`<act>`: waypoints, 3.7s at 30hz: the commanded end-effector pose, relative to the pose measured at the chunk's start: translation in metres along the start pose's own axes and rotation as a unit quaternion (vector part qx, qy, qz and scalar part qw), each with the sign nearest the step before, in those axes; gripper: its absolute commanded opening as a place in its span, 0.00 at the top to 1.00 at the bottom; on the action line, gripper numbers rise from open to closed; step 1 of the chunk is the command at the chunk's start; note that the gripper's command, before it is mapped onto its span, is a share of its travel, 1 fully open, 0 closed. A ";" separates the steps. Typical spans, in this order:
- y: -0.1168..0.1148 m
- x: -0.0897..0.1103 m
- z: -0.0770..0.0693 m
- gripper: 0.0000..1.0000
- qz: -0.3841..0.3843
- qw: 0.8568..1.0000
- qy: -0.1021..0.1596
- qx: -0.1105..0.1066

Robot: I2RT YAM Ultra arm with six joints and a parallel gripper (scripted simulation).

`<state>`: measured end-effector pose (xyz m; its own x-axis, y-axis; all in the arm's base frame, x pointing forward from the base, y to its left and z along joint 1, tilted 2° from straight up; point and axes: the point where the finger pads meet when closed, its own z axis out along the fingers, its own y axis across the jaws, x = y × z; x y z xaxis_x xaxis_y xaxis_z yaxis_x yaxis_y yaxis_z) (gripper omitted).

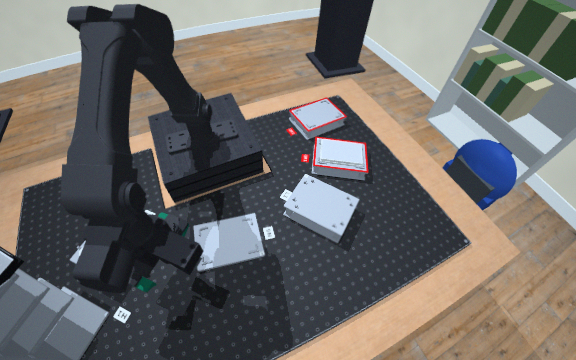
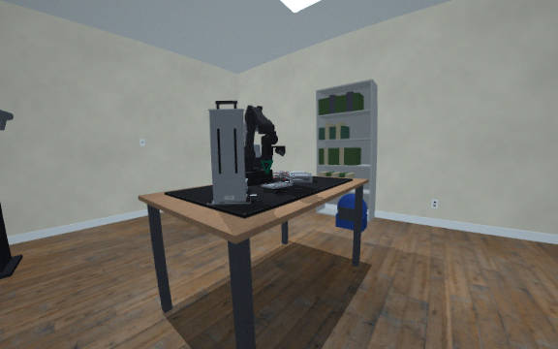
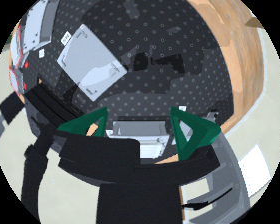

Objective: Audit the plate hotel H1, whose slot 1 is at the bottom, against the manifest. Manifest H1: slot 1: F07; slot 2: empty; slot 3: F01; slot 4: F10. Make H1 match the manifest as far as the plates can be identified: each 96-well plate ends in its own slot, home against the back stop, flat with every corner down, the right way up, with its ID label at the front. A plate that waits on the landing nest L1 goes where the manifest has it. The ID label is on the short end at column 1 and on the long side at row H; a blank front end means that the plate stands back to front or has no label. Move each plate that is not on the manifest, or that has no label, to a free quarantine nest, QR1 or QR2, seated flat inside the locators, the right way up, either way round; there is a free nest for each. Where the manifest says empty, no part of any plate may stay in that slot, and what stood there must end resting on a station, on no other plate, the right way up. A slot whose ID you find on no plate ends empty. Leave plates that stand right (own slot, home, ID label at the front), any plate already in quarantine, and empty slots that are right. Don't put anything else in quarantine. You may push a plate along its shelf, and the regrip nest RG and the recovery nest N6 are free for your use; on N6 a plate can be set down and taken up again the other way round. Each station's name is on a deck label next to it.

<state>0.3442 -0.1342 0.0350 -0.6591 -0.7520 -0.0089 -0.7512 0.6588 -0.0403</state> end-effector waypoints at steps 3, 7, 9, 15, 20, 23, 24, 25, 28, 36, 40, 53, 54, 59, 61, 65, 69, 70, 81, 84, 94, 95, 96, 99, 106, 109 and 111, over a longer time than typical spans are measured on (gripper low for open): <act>-0.003 -0.001 -0.006 0.00 0.000 1.000 -0.003 0.007; -0.002 -0.001 -0.012 0.00 0.000 1.000 -0.003 0.007; -0.002 -0.001 -0.016 0.00 0.000 1.000 -0.003 0.007; -0.002 -0.001 -0.022 0.00 0.000 1.000 -0.003 0.007; -0.002 -0.001 -0.031 0.00 0.000 1.000 -0.003 0.007; -0.002 -0.001 -0.036 0.00 0.000 1.000 -0.003 0.007; -0.002 -0.001 -0.037 0.00 0.000 1.000 -0.003 0.007; -0.002 -0.001 -0.039 0.00 0.000 1.000 -0.003 0.007; -0.002 -0.001 -0.044 0.00 0.000 1.000 -0.003 0.007; -0.002 -0.001 -0.054 0.00 0.000 1.000 -0.003 0.007; -0.002 -0.001 -0.059 0.00 0.000 1.000 -0.003 0.007; -0.001 -0.001 -0.089 0.00 0.000 1.000 -0.003 0.007; -0.001 -0.001 -0.091 0.00 0.000 1.000 -0.003 0.007; -0.001 -0.001 -0.105 0.00 0.000 1.000 -0.003 0.007; -0.001 -0.001 -0.110 0.00 0.000 1.000 -0.003 0.007; -0.001 -0.001 -0.115 0.00 0.000 1.000 -0.003 0.007; -0.001 -0.001 -0.126 0.00 0.000 1.000 -0.003 0.007; -0.001 -0.001 -0.129 0.00 0.000 1.000 -0.003 0.007; -0.001 0.003 -0.143 0.00 0.011 1.000 -0.003 0.007; -0.001 0.009 -0.143 0.00 0.035 0.999 -0.003 0.006; -0.001 0.043 -0.143 0.00 0.151 0.989 -0.003 0.006; -0.001 0.046 -0.143 0.00 0.162 0.987 -0.003 0.006; -0.001 0.050 -0.143 0.00 0.174 0.985 -0.003 0.006; -0.001 0.053 -0.143 0.00 0.185 0.983 -0.003 0.006; -0.001 0.076 -0.143 0.00 0.265 0.964 -0.003 0.006; -0.001 0.086 -0.143 0.00 0.298 0.954 -0.004 0.006; -0.001 0.093 -0.143 0.00 0.320 0.947 -0.004 0.006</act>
<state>0.2794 -0.1990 0.1690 -0.9642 -0.2649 -0.0137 -0.2646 0.9641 -0.0207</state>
